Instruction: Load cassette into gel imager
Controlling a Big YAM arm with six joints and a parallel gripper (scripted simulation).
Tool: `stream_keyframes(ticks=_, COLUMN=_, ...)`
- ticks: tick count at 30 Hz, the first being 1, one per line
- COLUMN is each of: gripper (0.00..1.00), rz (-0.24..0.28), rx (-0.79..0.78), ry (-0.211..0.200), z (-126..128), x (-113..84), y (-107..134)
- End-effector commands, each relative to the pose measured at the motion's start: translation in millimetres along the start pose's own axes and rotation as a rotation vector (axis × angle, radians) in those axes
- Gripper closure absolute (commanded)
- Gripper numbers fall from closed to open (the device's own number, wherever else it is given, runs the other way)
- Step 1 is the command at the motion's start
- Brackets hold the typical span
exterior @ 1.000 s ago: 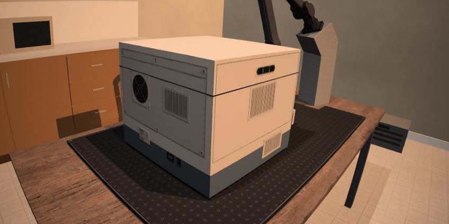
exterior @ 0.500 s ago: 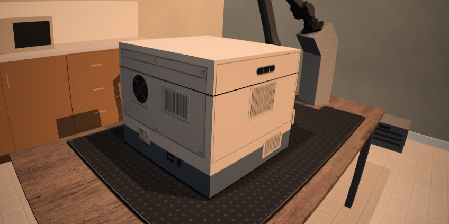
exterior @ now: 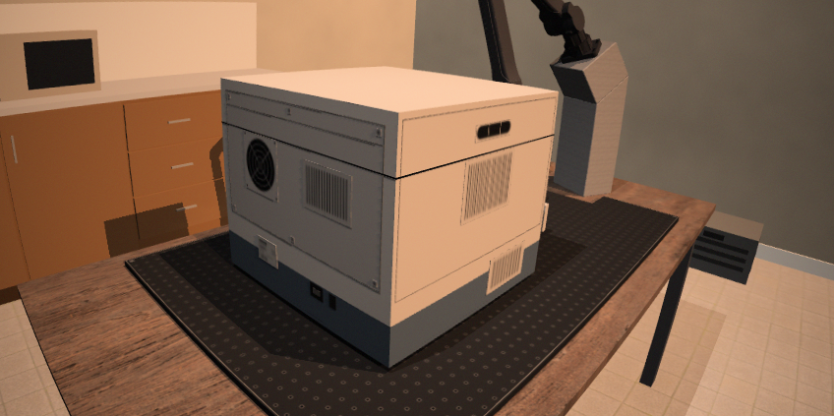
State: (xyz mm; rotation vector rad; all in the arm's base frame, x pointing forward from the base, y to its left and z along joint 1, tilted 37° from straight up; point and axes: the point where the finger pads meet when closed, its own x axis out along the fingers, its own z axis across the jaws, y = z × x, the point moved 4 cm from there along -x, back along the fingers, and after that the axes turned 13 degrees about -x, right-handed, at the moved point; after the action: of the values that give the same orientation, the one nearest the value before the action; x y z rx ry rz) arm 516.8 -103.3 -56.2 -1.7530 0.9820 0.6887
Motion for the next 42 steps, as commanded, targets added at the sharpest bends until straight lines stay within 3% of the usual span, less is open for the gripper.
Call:
stream_keyframes(ticks=1, gripper=0.74, rz=0.012, rx=0.007, ry=0.003, z=-6.2, x=7.5, y=4.7)
stream_keyframes(ticks=16, gripper=0.74, rz=0.012, rx=0.007, ry=0.003, z=-6.2, x=7.5, y=4.7)
stream_keyframes(ticks=28, gripper=0.94, rz=-0.003, rx=0.003, ry=0.002, z=-2.4, x=-0.2, y=-1.1)
stream_keyframes(ticks=42, gripper=0.94, rz=-0.003, rx=0.003, ry=0.002, z=-2.4, x=-0.2, y=-1.1)
